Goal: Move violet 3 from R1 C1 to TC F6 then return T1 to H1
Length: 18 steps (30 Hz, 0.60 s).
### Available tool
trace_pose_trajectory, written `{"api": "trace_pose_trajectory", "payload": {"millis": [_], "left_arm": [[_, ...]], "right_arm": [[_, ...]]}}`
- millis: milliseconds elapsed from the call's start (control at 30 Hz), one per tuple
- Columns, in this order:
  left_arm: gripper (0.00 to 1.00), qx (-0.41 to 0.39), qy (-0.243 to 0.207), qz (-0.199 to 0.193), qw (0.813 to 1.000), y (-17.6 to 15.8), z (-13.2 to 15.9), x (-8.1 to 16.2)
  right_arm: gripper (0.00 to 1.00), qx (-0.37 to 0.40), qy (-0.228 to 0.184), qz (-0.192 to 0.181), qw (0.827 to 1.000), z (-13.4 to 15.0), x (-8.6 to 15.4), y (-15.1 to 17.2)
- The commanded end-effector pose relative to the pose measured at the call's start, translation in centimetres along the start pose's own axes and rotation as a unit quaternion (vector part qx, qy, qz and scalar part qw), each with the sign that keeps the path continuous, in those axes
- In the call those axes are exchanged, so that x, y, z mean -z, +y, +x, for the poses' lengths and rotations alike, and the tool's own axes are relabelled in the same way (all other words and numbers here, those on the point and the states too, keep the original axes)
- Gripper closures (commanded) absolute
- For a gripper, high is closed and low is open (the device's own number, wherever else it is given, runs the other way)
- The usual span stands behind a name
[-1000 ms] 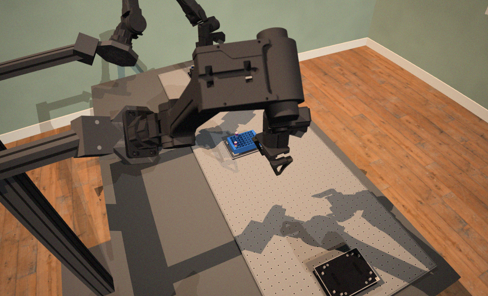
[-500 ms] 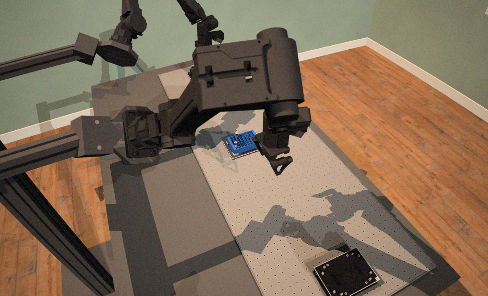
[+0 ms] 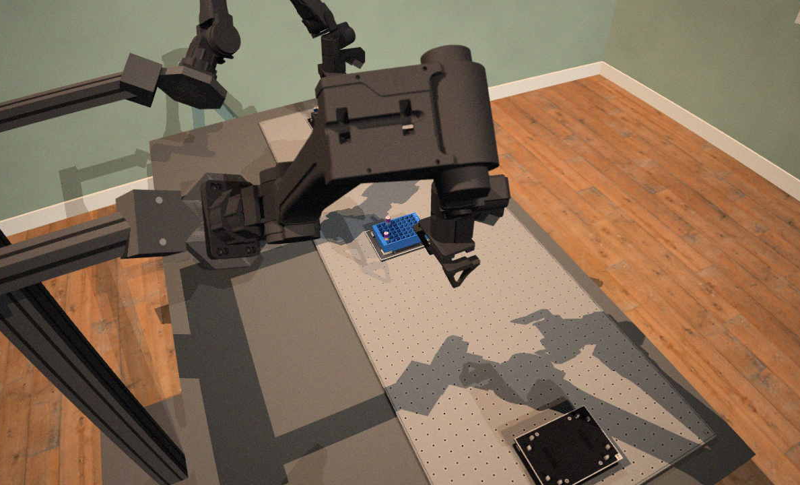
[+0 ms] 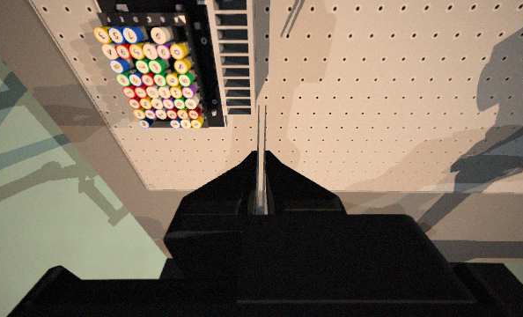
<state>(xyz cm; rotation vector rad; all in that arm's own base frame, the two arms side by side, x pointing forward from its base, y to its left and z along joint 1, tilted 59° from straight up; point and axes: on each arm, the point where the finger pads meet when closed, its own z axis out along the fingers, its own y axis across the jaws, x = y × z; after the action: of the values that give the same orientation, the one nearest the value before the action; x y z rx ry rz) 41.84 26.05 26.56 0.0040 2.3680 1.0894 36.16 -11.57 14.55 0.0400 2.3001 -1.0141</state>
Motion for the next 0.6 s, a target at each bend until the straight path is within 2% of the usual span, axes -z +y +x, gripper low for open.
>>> {"api": "trace_pose_trajectory", "payload": {"millis": [0,100,367,567], "left_arm": [[0.93,0.004,-0.004,-0.011,1.0,2.4,-0.3,0.8],[0.93,-0.003,0.005,-0.004,1.0,1.6,0.3,0.1],[0.93,0.003,-0.005,-0.012,1.0,3.9,-0.4,0.8],[0.93,0.001,-0.002,-0.01,1.0,4.8,-0.5,0.5]], "right_arm": [[0.0,-0.019,-0.014,0.004,1.0,-1.3,0.4,-0.6],[0.0,-0.019,-0.014,0.004,1.0,-1.3,0.4,-0.6],[0.0,-0.019,-0.014,0.004,1.0,-1.3,0.4,-0.6],[0.0,-0.019,-0.014,0.004,1.0,-1.3,0.4,-0.6]]}}
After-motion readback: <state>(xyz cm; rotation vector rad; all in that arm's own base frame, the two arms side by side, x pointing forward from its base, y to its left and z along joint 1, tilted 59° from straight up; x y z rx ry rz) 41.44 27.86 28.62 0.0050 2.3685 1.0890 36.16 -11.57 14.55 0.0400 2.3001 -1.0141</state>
